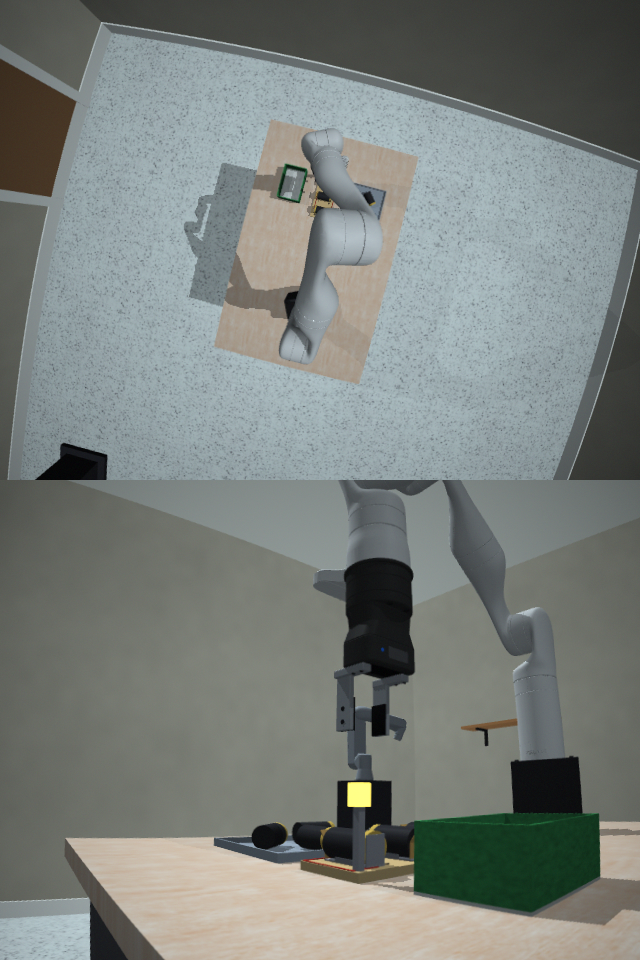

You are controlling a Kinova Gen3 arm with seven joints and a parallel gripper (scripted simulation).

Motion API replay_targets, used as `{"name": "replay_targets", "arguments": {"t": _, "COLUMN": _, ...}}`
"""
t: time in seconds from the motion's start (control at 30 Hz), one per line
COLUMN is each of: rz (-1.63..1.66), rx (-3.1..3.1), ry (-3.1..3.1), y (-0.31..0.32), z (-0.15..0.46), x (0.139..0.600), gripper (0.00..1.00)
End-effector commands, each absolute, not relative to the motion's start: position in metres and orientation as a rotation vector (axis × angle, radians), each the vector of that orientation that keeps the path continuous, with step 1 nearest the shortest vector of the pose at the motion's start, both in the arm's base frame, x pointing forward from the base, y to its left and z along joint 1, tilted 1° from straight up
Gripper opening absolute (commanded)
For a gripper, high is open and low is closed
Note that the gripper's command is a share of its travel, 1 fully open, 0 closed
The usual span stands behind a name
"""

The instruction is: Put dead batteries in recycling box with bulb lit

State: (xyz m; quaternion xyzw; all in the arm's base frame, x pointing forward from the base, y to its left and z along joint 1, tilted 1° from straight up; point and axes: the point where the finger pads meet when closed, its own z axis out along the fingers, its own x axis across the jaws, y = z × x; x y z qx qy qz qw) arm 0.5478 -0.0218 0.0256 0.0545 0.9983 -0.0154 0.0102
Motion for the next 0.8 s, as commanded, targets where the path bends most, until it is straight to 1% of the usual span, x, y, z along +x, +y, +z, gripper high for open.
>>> {"name": "replay_targets", "arguments": {"t": 0.0, "rz": -0.039, "rx": 0.163, "ry": 3.129, "y": -0.0213, "z": 0.0215, "x": 0.5598, "gripper": 0.9}}
{"name": "replay_targets", "arguments": {"t": 0.77, "rz": -0.039, "rx": 0.166, "ry": 3.128, "y": -0.0219, "z": 0.0216, "x": 0.5661, "gripper": 0.9}}
